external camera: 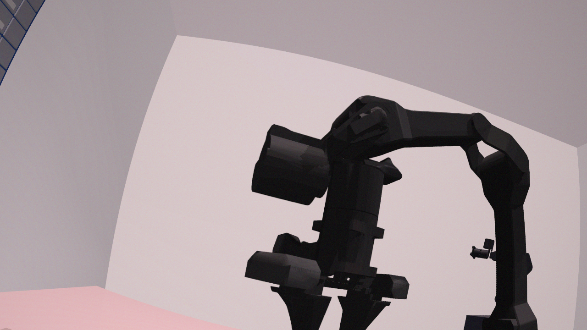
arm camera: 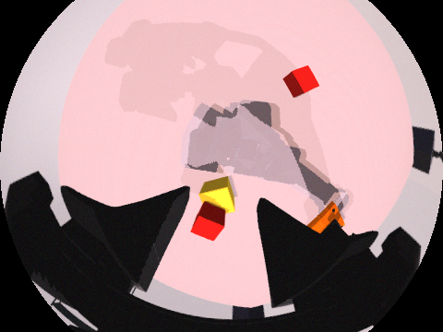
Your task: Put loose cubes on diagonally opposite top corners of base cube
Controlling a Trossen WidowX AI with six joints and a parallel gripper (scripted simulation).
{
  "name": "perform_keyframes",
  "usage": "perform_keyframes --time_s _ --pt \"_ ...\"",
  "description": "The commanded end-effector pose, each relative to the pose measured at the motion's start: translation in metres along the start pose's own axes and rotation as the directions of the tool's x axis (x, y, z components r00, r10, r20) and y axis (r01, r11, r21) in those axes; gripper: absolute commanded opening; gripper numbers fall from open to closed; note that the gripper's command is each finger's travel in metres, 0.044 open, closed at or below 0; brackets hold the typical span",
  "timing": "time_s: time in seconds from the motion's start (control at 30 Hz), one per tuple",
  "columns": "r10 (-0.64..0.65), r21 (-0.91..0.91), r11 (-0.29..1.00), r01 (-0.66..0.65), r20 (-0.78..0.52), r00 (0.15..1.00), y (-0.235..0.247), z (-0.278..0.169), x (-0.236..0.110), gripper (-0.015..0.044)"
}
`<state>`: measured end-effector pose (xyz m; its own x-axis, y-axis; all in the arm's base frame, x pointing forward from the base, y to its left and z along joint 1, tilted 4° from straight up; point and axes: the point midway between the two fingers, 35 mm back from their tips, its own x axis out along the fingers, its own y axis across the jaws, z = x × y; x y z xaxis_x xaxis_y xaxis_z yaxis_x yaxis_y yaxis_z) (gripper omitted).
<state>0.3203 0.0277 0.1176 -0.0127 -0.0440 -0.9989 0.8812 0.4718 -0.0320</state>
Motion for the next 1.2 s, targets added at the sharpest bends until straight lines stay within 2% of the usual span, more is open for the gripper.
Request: perform_keyframes --time_s 0.0,0.27,0.57,0.83,0.9,1.17 --pt "-0.005 -0.131 0.991 0.006 0.004 1.0 -0.01 0.03 -0.004 0.0265" --pt "-0.006 -0.38 0.925 0.009 0.008 1.0 -0.038 0.085 -0.014 0.0265" --pt "-0.011 -0.625 0.781 0.016 0.013 1.0 -0.083 0.139 -0.025 0.0265" --pt "-0.011 -0.641 0.767 0.017 0.013 1.0 -0.086 0.142 -0.026 0.0265" --pt "-0.011 -0.641 0.767 0.017 0.014 1.0 -0.086 0.143 -0.021 0.0265" --pt "-0.011 -0.641 0.767 0.017 0.014 1.0 -0.087 0.143 0.035 0.0265"
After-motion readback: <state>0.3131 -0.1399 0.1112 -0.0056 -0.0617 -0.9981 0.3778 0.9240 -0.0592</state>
